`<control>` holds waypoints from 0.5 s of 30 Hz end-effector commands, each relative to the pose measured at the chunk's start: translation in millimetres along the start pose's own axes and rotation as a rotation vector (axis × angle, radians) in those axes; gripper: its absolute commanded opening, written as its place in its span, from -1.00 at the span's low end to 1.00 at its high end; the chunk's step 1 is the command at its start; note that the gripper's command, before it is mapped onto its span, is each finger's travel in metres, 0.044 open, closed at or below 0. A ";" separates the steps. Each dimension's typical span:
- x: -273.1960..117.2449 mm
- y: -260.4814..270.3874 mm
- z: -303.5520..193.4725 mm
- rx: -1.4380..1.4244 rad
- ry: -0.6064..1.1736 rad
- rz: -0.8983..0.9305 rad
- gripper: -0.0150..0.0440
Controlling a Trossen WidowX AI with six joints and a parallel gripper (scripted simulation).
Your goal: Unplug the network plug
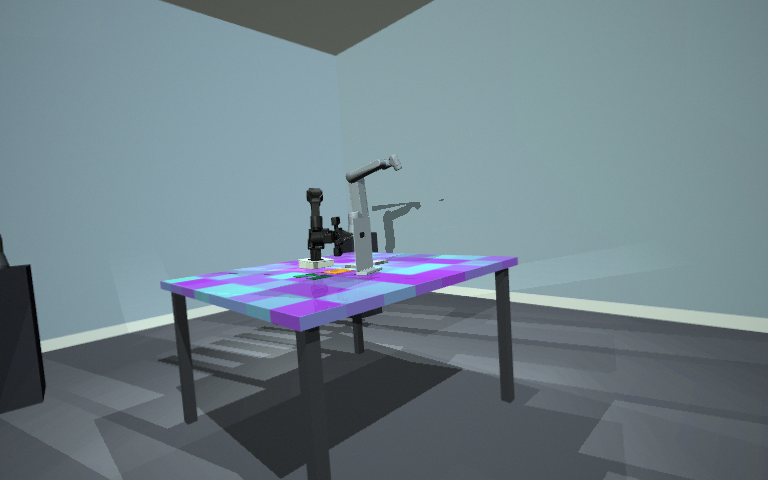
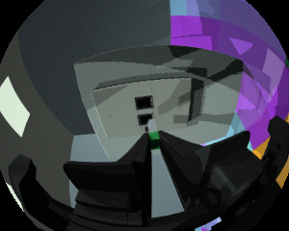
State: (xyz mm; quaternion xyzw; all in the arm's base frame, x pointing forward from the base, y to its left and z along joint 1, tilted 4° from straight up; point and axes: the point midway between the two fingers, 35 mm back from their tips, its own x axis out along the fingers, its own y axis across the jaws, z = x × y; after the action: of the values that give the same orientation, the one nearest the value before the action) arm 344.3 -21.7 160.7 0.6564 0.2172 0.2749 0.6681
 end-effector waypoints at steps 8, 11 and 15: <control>-8.2 -0.1 -2.0 0.004 0.002 0.000 -0.49; -10.3 -0.1 -2.4 0.004 0.002 -0.001 -0.49; -13.1 -0.1 -2.8 0.003 0.002 -0.002 -0.49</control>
State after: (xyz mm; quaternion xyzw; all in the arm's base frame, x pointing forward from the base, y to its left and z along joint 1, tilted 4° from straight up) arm 335.3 -27.3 159.6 0.6562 0.2176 0.2745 0.6683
